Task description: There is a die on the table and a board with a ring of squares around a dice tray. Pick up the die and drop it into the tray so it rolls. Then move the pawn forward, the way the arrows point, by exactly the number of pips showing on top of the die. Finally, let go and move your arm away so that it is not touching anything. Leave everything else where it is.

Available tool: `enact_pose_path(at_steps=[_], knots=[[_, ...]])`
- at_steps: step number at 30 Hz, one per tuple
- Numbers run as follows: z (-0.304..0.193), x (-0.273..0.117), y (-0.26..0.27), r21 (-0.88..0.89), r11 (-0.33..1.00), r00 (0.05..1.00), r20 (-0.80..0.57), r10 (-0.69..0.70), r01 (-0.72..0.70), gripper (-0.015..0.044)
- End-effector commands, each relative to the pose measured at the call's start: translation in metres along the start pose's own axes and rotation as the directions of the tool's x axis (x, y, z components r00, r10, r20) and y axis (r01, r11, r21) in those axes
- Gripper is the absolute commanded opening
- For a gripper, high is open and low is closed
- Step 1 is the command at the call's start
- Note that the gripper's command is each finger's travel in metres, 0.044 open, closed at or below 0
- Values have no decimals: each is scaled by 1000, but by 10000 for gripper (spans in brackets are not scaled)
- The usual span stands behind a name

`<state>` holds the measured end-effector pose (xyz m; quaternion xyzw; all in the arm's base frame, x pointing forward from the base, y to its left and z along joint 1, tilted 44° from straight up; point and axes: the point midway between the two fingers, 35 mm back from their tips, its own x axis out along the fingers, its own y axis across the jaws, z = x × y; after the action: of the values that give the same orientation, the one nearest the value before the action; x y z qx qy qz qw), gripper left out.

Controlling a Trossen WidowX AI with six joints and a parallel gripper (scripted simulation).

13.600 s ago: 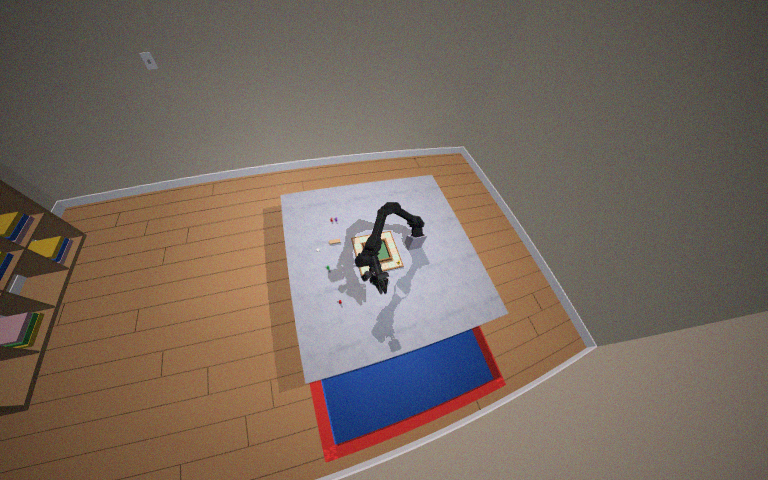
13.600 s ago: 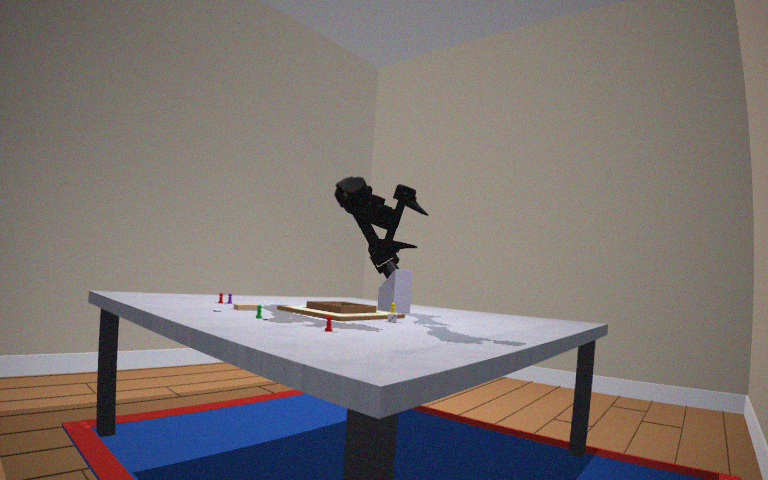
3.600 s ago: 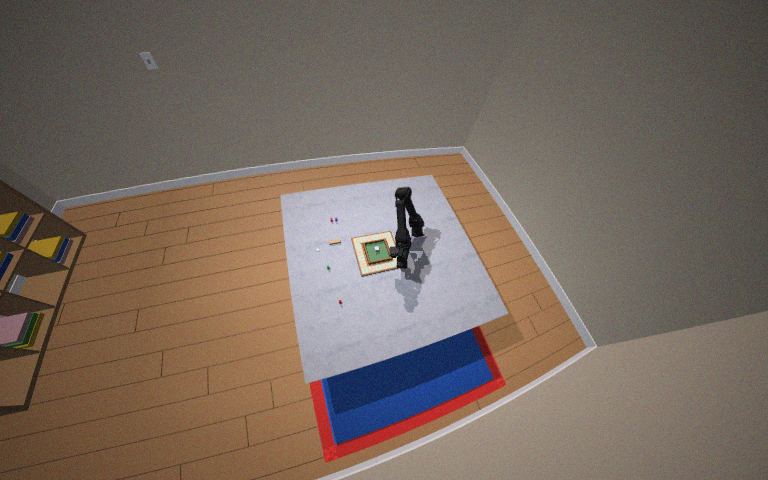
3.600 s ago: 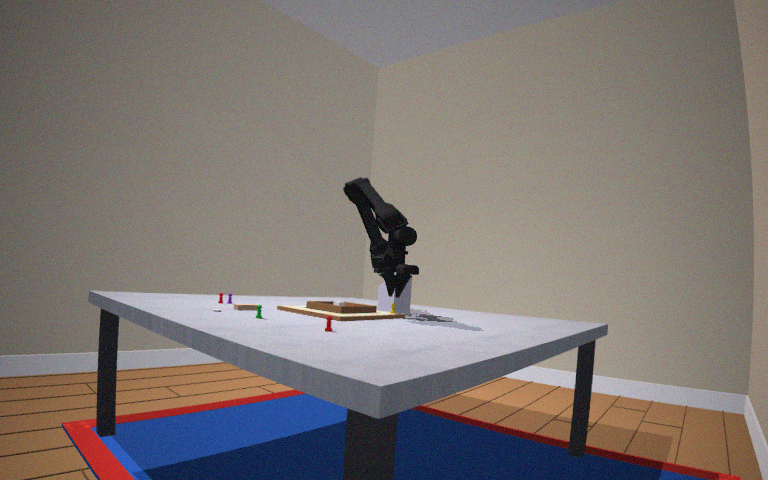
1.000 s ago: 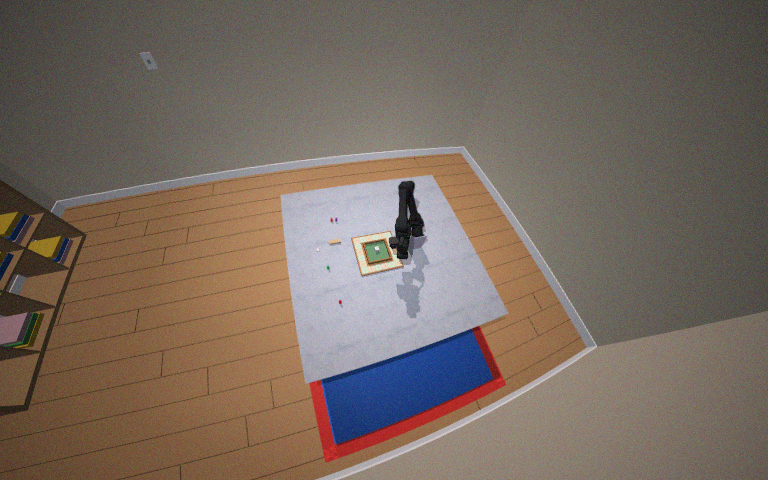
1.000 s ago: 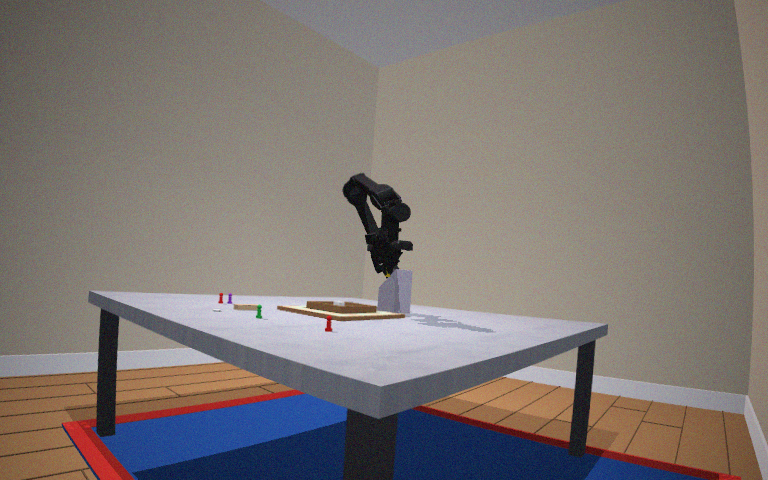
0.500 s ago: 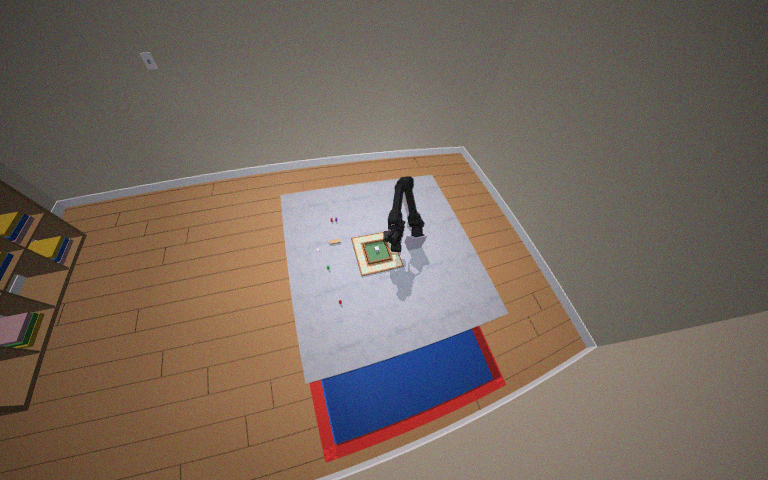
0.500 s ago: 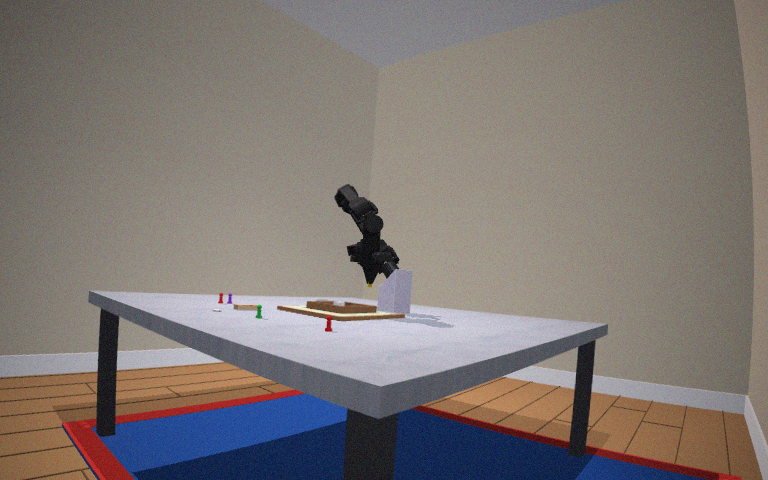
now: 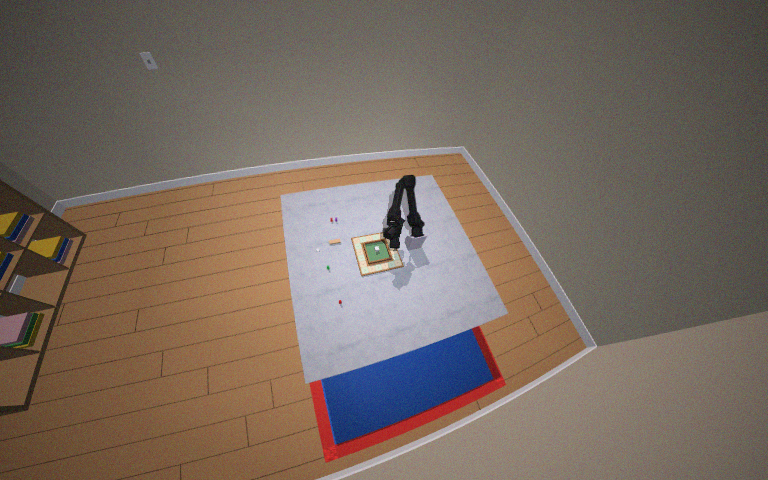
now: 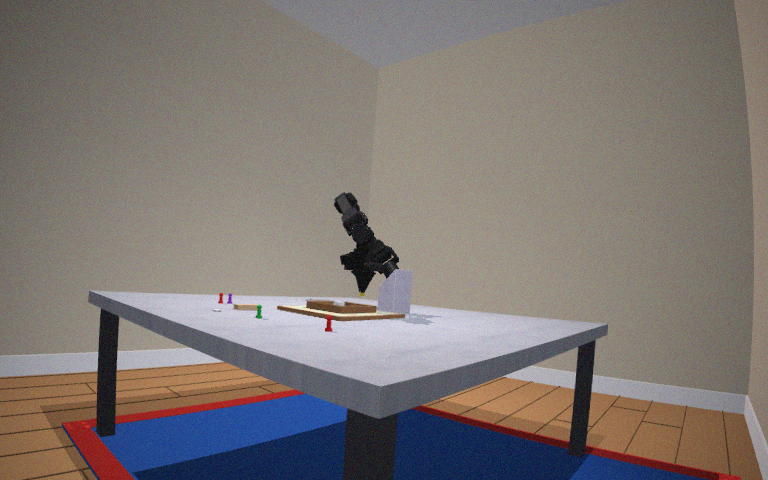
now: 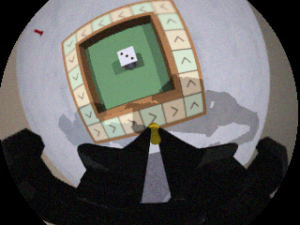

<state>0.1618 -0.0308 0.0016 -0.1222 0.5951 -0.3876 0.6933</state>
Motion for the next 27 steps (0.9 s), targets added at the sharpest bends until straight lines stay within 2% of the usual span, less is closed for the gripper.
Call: enact_pose_path(at_steps=[1, 8, 26, 27], knots=[[-1, 10, -3, -4, 1000, 1000, 2, -4, 4, 0], [-2, 33, -4, -3, 1000, 1000, 3, -7, 7, 0], [-2, 50, -4, -3, 1000, 1000, 3, -8, 8, 0], [2, 44, -2, 11, 1000, 1000, 10, 4, -4, 26]])
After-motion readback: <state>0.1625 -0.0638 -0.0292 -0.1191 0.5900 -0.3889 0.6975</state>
